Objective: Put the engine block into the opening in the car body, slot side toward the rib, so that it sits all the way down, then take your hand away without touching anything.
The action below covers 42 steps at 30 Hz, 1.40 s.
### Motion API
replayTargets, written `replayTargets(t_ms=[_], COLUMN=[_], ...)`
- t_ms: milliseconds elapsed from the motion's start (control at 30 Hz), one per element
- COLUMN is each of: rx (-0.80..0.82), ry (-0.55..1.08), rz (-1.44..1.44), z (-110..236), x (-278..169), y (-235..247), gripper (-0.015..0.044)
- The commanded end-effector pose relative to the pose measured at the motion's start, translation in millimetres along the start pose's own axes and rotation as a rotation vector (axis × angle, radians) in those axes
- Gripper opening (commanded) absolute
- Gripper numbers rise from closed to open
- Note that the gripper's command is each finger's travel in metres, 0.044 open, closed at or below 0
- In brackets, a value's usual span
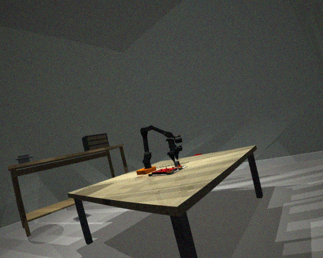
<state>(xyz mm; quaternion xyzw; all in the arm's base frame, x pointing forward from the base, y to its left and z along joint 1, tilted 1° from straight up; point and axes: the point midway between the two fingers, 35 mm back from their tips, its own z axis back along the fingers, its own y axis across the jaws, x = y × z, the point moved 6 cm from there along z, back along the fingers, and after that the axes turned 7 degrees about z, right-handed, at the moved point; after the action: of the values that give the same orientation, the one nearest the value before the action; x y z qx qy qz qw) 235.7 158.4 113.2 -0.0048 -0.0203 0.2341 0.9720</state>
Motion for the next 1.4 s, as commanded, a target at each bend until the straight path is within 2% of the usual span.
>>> replayTargets(t_ms=[0, 733, 1100, 1333, 1367], rx=[0.004, 0.004, 0.004, 0.004, 0.004], ry=[0.007, 0.007, 0.007, 0.007, 0.007], rz=[0.001, 0.001, 0.001, 0.001, 0.001], z=[-8, -41, -41, -41, -41], x=[0, -3, -3, -3, -3], y=[1, 1, 1, 1, 1], gripper=[0.0440, 0.0440, 0.0151, 0.0105, 0.0078])
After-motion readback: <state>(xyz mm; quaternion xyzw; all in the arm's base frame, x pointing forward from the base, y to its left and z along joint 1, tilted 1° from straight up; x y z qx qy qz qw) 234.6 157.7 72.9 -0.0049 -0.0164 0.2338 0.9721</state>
